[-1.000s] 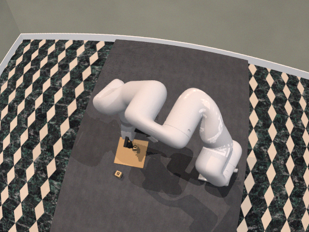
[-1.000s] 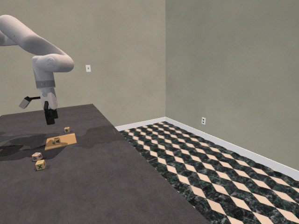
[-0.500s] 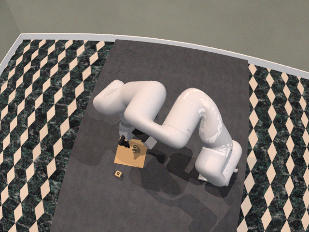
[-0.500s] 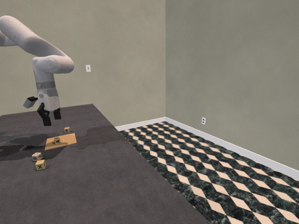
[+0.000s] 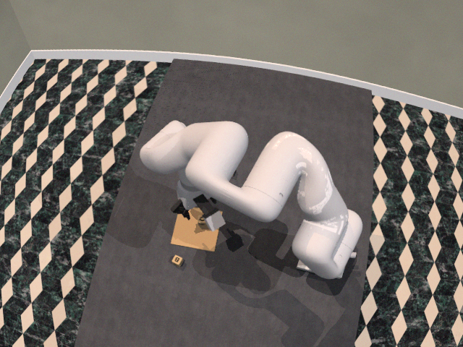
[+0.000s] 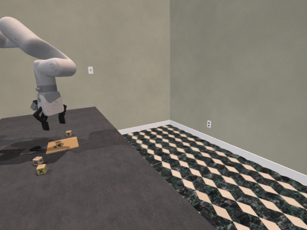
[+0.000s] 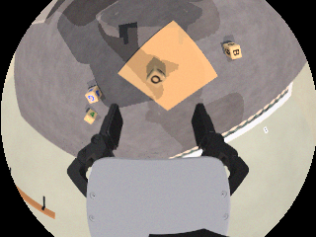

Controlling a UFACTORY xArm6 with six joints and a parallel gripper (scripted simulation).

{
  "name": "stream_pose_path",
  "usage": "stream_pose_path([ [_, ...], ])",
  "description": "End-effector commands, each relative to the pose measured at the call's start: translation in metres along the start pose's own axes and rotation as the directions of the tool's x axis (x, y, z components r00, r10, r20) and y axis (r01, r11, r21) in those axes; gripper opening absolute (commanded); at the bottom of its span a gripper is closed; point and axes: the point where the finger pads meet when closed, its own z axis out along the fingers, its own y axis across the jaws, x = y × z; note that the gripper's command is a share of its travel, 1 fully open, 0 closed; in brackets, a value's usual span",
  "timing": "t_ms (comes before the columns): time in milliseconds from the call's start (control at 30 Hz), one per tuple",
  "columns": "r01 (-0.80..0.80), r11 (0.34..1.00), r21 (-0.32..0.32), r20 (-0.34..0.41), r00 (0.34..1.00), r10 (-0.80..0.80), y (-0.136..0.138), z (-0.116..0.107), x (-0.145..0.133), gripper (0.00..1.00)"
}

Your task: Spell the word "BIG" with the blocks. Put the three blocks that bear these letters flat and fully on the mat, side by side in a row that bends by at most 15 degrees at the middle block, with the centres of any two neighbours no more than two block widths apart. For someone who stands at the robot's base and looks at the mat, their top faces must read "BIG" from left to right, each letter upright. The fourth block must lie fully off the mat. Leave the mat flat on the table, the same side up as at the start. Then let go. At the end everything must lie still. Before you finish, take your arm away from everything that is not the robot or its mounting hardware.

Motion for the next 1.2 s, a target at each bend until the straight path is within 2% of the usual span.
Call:
stream_pose_path([
  [0, -0.093, 0.996, 0.009, 0.006, 0.996, 0.093, 0.0006, 0.0001, -0.0009, 1.0],
  [67, -0.176, 0.984, 0.009, 0.006, 0.984, 0.176, 0.0006, 0.0014, -0.0009, 1.0],
  [333, -0.345, 0.939, 0.008, 0.008, 0.939, 0.345, 0.0006, 0.0041, -0.0009, 1.0],
  [567, -0.448, 0.894, 0.007, 0.009, 0.894, 0.448, 0.0006, 0.0059, -0.0009, 1.0],
  [733, -0.558, 0.83, 0.006, 0.01, 0.83, 0.558, 0.0006, 0.0078, -0.0009, 1.0],
  [900, -0.605, 0.796, 0.005, 0.01, 0.796, 0.605, 0.0006, 0.0087, -0.0009, 1.0],
  [1133, -0.613, 0.79, 0.005, 0.01, 0.79, 0.613, 0.0006, 0.0089, -0.0009, 1.0],
  [1167, -0.613, 0.79, 0.005, 0.01, 0.79, 0.613, 0.0006, 0.0089, -0.0009, 0.63],
])
